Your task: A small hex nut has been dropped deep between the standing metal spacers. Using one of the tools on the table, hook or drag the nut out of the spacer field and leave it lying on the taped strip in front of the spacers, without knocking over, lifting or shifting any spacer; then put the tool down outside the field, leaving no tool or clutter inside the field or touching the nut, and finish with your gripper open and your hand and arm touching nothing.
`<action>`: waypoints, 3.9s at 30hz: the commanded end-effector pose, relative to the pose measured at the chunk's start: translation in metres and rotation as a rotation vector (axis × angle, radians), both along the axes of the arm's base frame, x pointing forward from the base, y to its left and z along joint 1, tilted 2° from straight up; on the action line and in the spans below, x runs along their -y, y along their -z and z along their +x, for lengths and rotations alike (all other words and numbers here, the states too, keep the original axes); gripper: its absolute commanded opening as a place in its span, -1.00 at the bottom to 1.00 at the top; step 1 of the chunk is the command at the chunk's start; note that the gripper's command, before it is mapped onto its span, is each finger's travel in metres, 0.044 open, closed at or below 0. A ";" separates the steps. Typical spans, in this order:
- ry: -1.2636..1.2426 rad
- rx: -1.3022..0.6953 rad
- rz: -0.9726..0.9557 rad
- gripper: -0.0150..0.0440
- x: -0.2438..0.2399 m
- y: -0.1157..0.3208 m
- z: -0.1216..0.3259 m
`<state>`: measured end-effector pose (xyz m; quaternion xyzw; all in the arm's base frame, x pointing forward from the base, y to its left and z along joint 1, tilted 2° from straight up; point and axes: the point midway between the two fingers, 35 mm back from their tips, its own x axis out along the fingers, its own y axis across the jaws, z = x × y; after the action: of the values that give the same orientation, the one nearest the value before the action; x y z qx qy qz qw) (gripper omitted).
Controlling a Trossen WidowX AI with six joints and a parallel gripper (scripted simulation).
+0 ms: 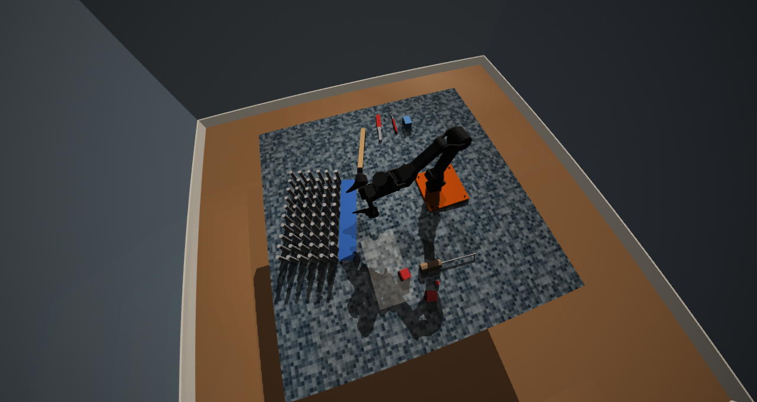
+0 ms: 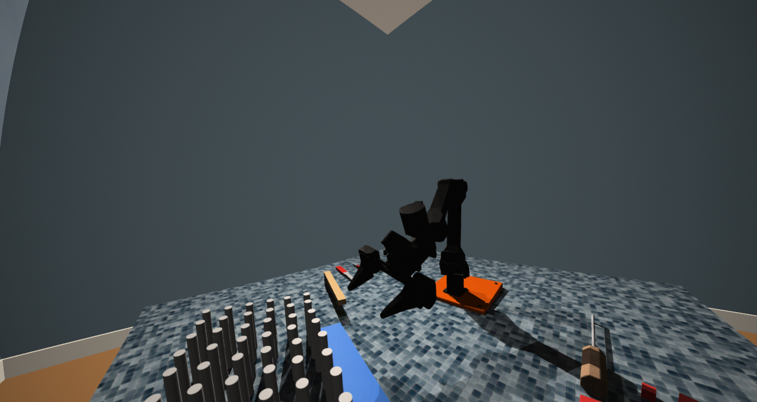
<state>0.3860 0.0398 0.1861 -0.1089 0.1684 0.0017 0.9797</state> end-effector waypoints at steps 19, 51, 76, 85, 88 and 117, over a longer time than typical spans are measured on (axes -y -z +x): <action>-0.002 -0.006 0.007 1.00 0.000 0.002 0.000; -1.964 0.149 -1.438 1.00 -0.303 0.061 -0.232; -2.187 0.291 -1.564 1.00 -0.311 0.063 -0.266; -2.407 0.181 -1.433 1.00 -0.314 0.063 -0.239; -2.491 0.148 -1.347 1.00 -0.314 0.062 -0.227; -2.496 0.146 -1.340 0.46 -0.315 0.067 -0.226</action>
<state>0.1602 0.3540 0.1235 -0.6223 -0.1160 0.7668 0.1065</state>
